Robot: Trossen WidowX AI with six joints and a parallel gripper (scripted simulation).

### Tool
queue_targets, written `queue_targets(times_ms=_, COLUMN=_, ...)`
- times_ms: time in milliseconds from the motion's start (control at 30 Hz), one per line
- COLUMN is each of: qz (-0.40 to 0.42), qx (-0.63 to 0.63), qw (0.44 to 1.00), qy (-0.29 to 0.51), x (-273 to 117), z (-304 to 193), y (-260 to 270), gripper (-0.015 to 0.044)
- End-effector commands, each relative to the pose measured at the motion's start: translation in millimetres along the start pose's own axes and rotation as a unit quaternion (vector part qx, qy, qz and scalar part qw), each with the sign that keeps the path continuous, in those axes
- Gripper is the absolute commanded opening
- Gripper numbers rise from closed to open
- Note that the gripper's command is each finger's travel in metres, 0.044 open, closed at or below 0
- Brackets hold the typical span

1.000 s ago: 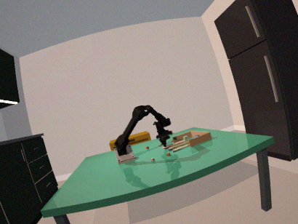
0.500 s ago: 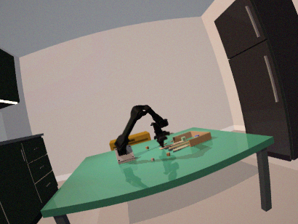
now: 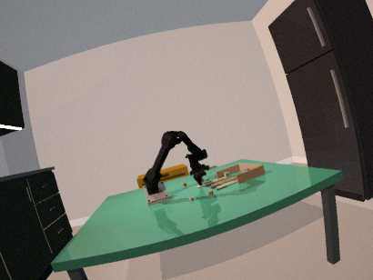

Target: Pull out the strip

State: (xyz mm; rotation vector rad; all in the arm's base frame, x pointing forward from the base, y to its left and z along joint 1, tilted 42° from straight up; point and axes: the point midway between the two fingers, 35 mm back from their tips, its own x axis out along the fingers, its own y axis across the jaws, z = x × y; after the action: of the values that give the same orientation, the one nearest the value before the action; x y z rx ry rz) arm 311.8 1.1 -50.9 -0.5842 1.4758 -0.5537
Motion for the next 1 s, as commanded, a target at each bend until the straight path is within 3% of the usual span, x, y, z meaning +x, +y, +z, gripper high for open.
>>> queue_targets(times_ms=0, qz=0.000, qx=-0.002, qw=1.000, qy=0.013, x=5.2, z=-12.9, y=0.4, gripper=0.0000)
queue_targets(times_ms=967, qz=0.001, qx=-0.003, qw=1.000, qy=0.014, x=4.4, z=-56.1, y=-0.1, gripper=0.0000)
